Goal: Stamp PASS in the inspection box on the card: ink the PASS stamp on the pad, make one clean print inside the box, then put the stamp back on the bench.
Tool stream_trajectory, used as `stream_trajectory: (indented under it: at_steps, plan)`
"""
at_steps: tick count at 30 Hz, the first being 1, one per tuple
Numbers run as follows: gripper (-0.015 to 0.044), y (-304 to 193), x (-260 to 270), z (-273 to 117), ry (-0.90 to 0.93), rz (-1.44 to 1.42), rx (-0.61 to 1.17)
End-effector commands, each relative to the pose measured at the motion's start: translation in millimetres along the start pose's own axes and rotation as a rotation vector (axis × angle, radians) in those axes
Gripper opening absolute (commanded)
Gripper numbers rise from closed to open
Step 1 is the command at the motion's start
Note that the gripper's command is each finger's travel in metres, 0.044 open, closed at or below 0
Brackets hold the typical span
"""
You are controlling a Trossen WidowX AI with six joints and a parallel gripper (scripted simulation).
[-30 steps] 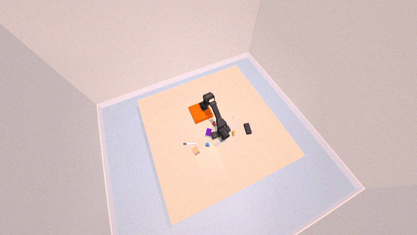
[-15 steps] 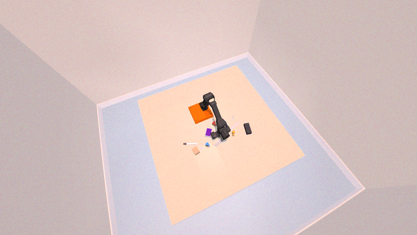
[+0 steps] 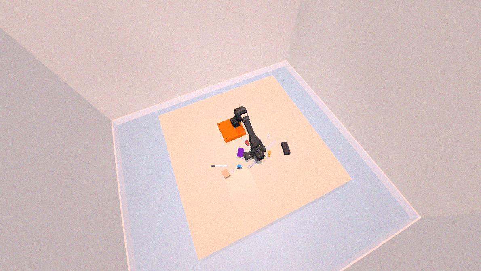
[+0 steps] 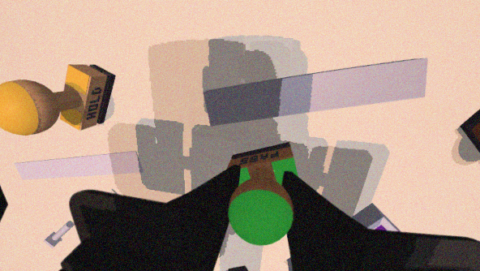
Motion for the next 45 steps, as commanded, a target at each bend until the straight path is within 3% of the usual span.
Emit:
stream_trajectory:
  at_steps: [1, 45]
  plan:
    - [0.0, 0.3, 0.0, -2.5, 0.002, 0.0, 0.0]
    - [0.0, 2.0, -0.5, -23.7, 0.008, 0.0, -0.002]
Point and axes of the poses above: the point midway between the two fingers, 35 mm back from their tips, its own z axis out along the fingers, its own x axis across the jaws, y = z × x, the point moved 1 cm from there along -z, back along the fingers, and after that the axes turned 9 degrees about -z, right-handed, at the moved point
